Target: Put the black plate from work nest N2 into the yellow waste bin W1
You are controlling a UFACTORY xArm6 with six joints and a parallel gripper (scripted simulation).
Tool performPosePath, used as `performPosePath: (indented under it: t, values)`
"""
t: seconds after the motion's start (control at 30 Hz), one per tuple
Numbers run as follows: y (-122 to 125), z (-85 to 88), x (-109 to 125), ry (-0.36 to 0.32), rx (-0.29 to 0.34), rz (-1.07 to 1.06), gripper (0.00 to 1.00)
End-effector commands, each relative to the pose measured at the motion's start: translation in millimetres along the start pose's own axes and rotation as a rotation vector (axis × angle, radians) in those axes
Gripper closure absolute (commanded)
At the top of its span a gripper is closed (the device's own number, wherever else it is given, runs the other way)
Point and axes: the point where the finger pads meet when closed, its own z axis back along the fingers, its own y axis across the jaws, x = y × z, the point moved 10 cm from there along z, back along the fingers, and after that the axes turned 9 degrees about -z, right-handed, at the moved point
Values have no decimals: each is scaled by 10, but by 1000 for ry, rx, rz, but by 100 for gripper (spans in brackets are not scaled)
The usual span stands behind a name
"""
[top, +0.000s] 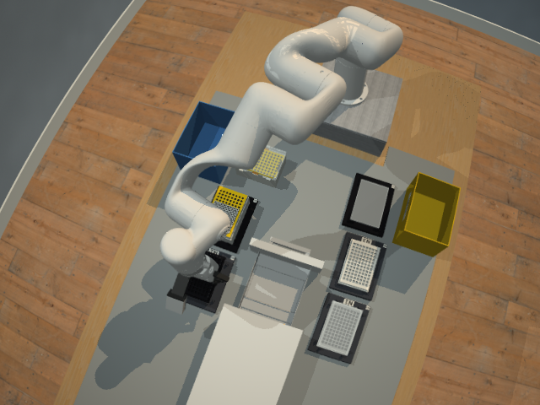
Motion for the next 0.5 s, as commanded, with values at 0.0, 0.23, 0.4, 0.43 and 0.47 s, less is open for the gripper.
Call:
performPosePath:
  t: [0.0,0.23,0.4,0.43,0.47]
  values:
    - [2,71,-9,5,1,0,100]
    - [2,187,-8,5,1,0,100]
    - [2,271,-8,5,1,0,100]
    - [2,287,-8,5,1,0,100]
    - [2,304,-8,5,1,0,100]
